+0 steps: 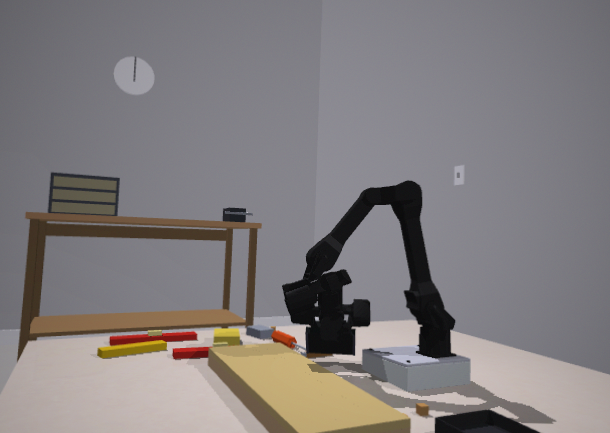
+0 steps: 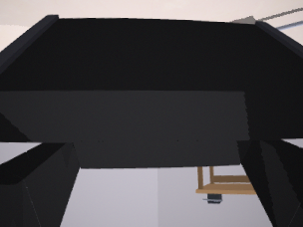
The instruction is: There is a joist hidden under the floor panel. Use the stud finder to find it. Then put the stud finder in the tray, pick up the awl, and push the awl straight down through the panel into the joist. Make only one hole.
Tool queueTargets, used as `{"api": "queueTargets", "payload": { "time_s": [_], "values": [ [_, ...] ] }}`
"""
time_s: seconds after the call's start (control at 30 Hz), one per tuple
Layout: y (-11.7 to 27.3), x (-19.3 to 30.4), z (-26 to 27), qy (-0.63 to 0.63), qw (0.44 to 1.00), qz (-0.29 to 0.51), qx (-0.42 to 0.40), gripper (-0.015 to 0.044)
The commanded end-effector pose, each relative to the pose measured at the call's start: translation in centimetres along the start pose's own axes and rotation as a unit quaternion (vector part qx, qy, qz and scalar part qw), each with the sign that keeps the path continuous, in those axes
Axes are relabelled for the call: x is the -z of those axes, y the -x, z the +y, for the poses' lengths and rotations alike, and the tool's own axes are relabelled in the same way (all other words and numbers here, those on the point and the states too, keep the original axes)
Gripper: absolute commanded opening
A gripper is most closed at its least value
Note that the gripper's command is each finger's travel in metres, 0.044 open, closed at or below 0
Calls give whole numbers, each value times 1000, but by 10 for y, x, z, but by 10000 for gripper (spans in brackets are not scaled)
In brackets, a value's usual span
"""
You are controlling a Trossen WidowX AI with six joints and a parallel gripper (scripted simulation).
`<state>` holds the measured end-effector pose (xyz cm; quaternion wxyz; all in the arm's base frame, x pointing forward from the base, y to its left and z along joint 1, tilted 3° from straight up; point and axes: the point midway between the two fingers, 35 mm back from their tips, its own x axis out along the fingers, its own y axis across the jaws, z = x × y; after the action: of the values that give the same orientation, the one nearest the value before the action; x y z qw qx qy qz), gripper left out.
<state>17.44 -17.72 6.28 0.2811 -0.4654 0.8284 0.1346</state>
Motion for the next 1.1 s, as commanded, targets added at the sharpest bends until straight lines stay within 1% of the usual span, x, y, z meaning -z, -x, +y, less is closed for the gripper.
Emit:
{"api": "queueTargets", "payload": {
  "time_s": [0.0, 1.07],
  "values": [
    [0, 1, 0, -1, 1000, 16, 2, 0],
    [-1, -4, 0, -3, 995, 96, 0, 0]
  ]
}}
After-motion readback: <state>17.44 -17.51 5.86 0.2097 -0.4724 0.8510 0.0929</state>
